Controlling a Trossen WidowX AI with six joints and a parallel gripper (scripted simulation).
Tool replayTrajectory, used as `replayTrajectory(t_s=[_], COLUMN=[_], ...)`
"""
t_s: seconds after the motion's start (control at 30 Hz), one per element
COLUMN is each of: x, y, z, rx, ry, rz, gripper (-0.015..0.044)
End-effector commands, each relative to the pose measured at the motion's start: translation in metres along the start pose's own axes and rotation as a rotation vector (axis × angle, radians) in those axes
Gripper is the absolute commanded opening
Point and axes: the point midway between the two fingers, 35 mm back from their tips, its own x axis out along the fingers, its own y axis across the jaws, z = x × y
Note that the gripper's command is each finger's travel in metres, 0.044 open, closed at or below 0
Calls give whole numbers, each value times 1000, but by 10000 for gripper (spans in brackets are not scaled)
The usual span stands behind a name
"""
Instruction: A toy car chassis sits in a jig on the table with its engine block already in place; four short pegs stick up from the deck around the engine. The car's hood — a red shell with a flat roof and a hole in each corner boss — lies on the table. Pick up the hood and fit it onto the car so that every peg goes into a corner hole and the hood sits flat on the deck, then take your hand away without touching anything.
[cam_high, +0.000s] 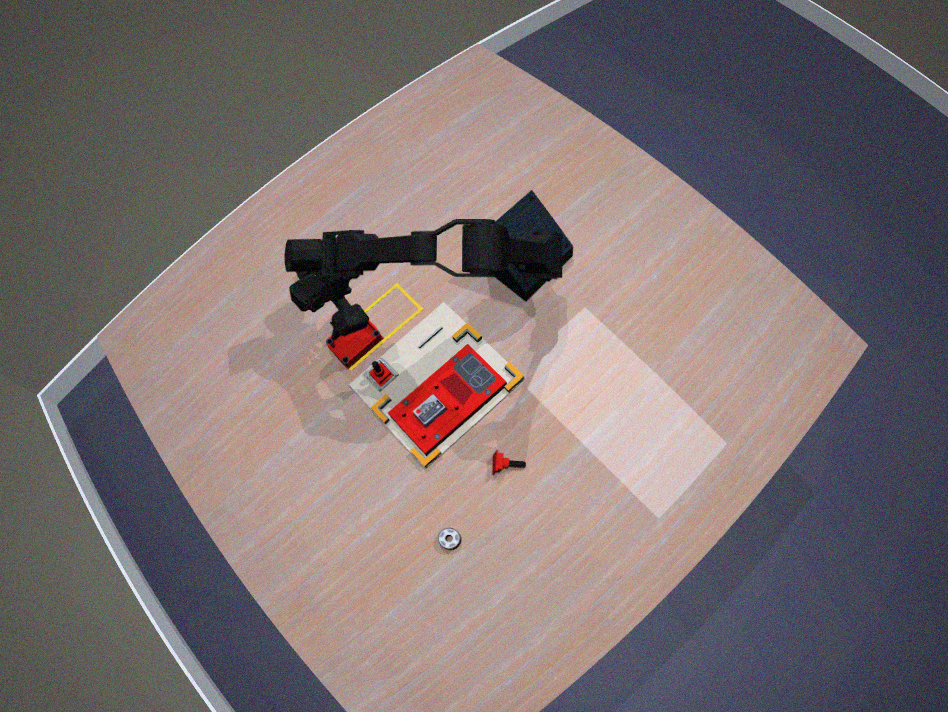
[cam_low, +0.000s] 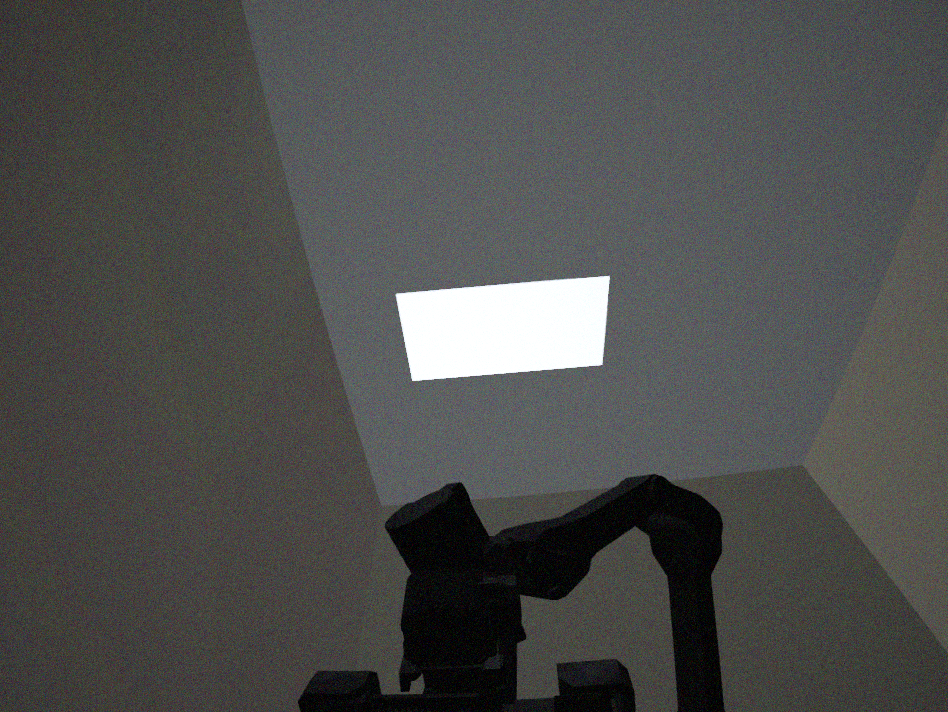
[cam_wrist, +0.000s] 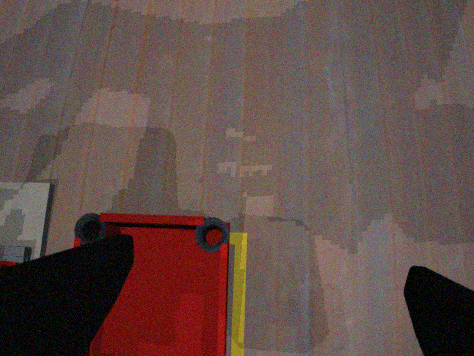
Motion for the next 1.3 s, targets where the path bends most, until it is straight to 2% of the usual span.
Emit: replayTrajectory(t_s=[0.0, 0.3, 1.27], x=[-7, -31, -19], y=[10, 40, 41], z=[-8, -29, -35], rx=[8, -12, -17], ry=[-186, -415, -420], rz=[29, 97, 97], gripper=[440, 440, 440])
